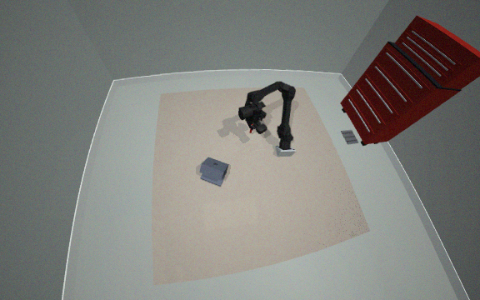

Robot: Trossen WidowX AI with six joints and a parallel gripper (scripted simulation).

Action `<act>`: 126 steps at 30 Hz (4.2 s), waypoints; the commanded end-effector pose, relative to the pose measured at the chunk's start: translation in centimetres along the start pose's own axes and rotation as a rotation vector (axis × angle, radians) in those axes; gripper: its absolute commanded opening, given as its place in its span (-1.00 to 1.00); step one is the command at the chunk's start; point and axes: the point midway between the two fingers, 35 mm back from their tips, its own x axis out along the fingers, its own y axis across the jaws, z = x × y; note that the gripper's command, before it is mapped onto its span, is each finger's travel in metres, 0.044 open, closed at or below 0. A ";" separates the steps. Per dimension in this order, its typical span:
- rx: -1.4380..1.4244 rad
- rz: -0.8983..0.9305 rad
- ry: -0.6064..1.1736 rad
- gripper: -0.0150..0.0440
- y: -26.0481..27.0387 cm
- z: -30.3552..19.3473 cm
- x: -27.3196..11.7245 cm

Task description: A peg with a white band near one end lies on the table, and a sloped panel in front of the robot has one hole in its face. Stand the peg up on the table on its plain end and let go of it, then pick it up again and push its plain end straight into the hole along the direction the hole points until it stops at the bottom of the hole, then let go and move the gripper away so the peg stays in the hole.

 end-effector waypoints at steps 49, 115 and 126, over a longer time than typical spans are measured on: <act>0.018 -0.216 0.264 -0.49 -0.9 -10.5 -4.1; -0.022 -0.373 0.638 -0.49 -2.2 -25.3 -4.6; -0.016 -0.377 0.643 -0.49 -2.5 -26.0 -3.9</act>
